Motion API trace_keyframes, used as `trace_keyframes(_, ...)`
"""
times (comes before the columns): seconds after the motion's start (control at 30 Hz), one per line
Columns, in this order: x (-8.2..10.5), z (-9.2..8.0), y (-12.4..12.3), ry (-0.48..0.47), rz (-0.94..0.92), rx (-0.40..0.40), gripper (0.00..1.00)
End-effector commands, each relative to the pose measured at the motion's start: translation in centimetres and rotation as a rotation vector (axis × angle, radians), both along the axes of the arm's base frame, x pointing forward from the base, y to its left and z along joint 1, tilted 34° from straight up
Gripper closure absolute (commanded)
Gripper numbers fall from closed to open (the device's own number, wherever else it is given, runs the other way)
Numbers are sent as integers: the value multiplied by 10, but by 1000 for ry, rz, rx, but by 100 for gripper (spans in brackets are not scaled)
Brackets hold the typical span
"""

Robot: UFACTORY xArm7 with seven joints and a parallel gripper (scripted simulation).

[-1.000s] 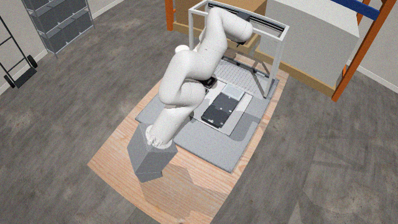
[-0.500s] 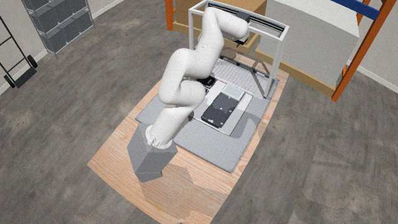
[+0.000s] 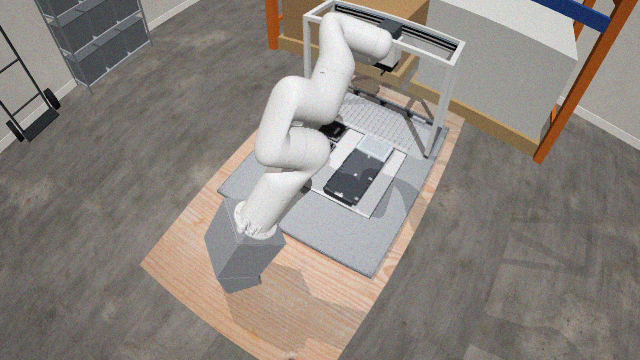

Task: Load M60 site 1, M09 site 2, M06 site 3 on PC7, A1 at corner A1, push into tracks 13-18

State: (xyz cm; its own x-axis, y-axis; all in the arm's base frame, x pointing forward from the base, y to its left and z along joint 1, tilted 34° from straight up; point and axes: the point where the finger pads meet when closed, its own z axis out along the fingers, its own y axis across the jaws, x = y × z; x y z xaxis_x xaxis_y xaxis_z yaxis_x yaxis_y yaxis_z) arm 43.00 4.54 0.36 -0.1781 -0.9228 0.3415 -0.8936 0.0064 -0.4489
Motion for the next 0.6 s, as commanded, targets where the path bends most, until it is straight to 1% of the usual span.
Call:
trace_keyframes(0.0, 1, -1, 1, -3, 3, 2, 0)
trace_keyframes(0.27, 1, -1, 1, -3, 3, 2, 0)
trace_keyframes(0.57, 3, -4, -1, -3, 2, 2, 0)
